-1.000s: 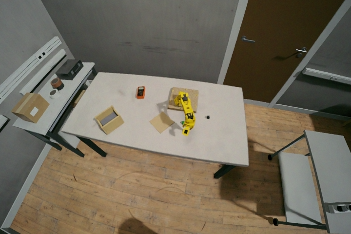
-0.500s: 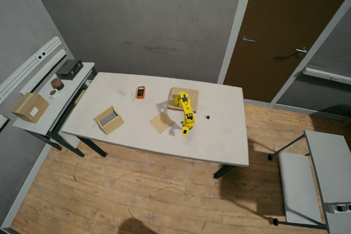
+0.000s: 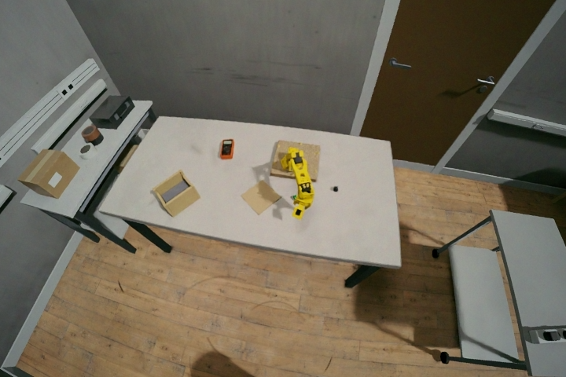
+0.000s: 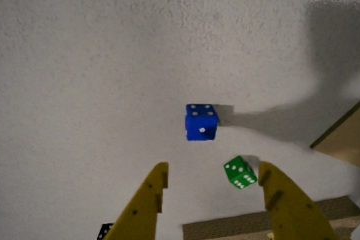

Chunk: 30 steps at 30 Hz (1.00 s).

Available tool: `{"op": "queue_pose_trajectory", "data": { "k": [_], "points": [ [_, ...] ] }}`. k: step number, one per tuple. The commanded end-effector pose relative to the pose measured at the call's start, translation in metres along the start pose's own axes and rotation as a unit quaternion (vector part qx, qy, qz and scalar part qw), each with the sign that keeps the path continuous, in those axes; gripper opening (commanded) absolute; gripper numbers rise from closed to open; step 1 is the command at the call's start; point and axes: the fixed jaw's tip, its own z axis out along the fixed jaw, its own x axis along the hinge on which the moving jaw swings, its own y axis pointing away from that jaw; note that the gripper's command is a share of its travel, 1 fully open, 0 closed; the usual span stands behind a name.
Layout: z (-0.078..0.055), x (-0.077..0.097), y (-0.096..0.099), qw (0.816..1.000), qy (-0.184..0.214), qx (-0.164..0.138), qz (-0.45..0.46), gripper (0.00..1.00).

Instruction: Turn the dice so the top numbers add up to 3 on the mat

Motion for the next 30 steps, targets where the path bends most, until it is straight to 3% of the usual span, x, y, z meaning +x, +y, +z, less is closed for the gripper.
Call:
{"op": "queue_pose_trajectory", "data": {
  "k": [1,30],
  "points": [
    [0.006,0.0,-0.002,1.0,0.006,0.004,0.008,0.28],
    [0.045,0.0,-0.002,1.0,0.006,0.004,0.008,0.28]
  ]
}}
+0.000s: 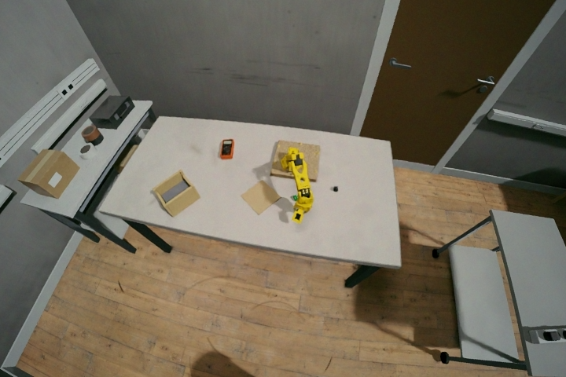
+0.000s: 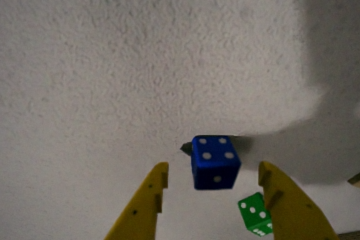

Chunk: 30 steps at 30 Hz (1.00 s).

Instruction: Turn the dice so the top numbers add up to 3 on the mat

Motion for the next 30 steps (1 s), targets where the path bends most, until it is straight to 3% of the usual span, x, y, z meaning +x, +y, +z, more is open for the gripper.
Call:
{"op": "queue_pose_trajectory", "data": {
  "k": [1,30],
  "points": [
    [0.0092,0.0021,-0.0031,1.0,0.009,0.006,0.007,0.28],
    [0.011,0.0023,-0.0063,1.0,0.009,0.006,0.007,0.23]
  ]
}}
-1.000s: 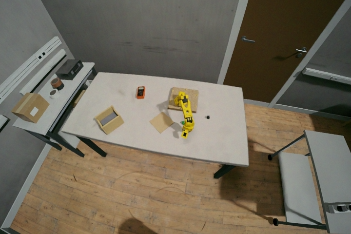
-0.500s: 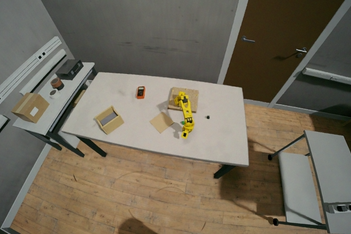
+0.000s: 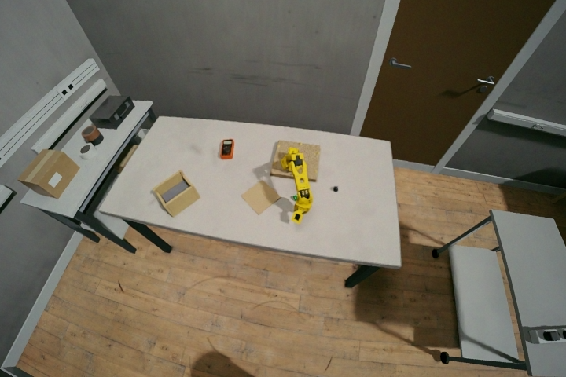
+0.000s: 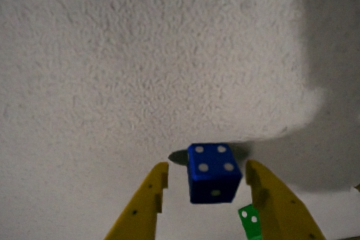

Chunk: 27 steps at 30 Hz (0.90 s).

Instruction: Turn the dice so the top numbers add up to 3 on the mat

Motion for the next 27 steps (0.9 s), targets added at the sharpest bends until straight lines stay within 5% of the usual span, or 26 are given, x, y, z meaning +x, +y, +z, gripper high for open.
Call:
{"op": "queue_pose_trajectory", "data": {
  "k": [1,27],
  "points": [
    [0.0037,0.0013,-0.0039,1.0,0.006,0.004,0.004,0.22],
    [0.0037,0.0014,-0.0113,1.0,0.006,0.004,0.004,0.09]
  ]
}}
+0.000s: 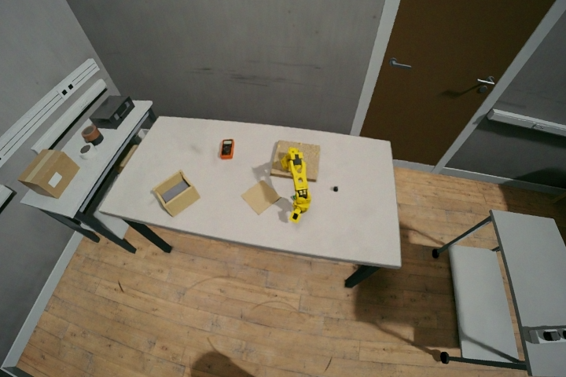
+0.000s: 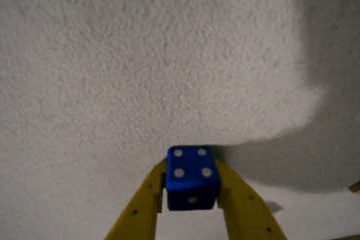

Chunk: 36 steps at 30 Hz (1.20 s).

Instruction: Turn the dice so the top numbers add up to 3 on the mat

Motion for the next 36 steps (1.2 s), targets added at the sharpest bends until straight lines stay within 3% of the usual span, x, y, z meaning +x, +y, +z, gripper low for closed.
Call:
{"op": "queue_pose_trajectory", "data": {
  "k": [1,26,36],
  "points": [
    [0.0,0.0,-0.002,1.0,0.0,-0.001,-0.002,0.09],
    [-0.001,0.0,-0.002,1.0,0.0,-0.001,-0.002,0.0],
    [-0.021,-0.001,-0.001,1.0,0.0,-0.001,-0.002,0.0]
  ]
}}
